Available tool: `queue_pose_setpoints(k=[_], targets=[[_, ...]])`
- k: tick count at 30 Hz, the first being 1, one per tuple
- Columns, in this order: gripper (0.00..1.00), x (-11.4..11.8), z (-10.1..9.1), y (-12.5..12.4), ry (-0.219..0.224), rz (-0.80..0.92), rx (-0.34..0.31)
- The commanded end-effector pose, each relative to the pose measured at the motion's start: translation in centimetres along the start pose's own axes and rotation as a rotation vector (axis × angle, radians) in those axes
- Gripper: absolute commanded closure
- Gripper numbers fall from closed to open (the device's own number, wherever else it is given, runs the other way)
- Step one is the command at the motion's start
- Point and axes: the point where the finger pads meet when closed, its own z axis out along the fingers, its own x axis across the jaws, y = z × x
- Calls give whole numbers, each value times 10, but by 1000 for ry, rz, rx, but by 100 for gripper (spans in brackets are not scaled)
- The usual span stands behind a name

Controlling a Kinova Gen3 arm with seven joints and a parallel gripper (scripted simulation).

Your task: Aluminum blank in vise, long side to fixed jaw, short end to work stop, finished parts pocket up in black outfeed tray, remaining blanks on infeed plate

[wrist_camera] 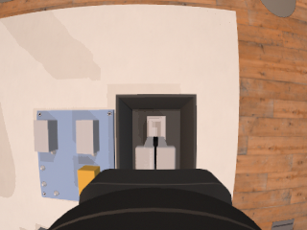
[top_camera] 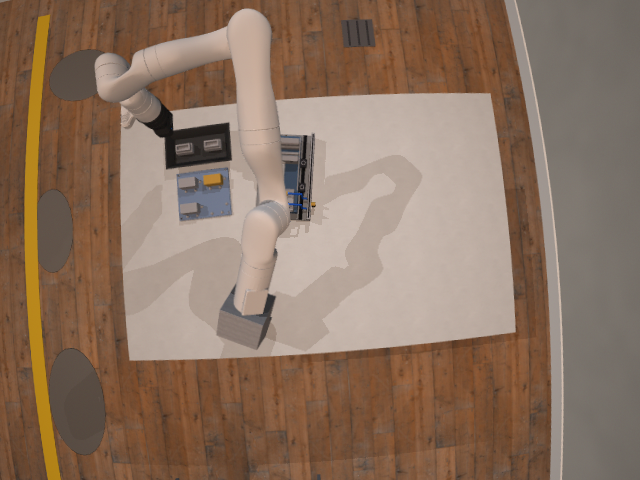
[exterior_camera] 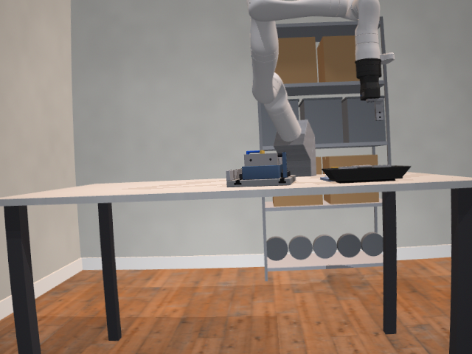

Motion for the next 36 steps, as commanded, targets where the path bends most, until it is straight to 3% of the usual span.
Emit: queue_pose_setpoints(k=[1, 7, 13, 15, 26, 30, 36], targets=[[100, -3, -1, -2, 0, -2, 3], [100, -31, -2, -10, -10, -2, 11], [100, -86, -4, -20, -25, -3, 19], [100, -86, -4, -20, -25, -3, 19], [100, -187, -4, -7, -18, -4, 10], [100, -206, -2, 1, -8, -3, 5], [100, -215, -1, 6, -1, -2, 2]])
